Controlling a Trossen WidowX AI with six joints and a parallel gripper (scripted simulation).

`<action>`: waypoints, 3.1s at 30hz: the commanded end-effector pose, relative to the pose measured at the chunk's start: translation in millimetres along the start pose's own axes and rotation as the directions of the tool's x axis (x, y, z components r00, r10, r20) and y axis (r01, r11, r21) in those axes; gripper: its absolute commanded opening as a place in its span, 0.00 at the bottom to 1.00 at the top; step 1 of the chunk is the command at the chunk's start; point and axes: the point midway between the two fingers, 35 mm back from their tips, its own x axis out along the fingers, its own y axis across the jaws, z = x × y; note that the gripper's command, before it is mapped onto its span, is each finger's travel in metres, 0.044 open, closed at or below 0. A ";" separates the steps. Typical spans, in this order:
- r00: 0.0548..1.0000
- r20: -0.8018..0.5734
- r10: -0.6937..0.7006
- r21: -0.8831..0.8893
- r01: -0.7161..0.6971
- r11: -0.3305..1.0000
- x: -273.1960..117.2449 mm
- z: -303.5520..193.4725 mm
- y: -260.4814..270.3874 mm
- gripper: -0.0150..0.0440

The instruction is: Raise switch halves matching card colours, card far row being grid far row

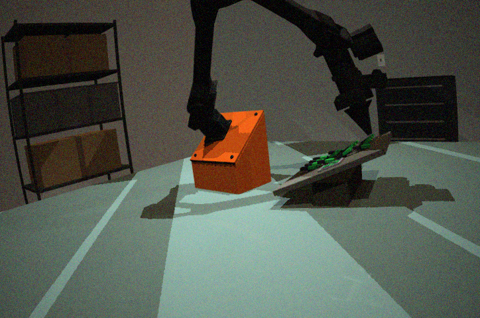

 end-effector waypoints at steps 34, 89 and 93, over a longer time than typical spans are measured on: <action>1.000 0.002 -0.004 -0.002 0.004 1.000 4.7 0.3 -0.5 0.25; 1.000 -0.001 -0.005 -0.004 0.005 1.000 -7.3 -40.3 -32.4 0.25; 1.000 -0.001 -0.005 -0.004 0.005 1.000 -0.7 -40.1 -32.5 0.25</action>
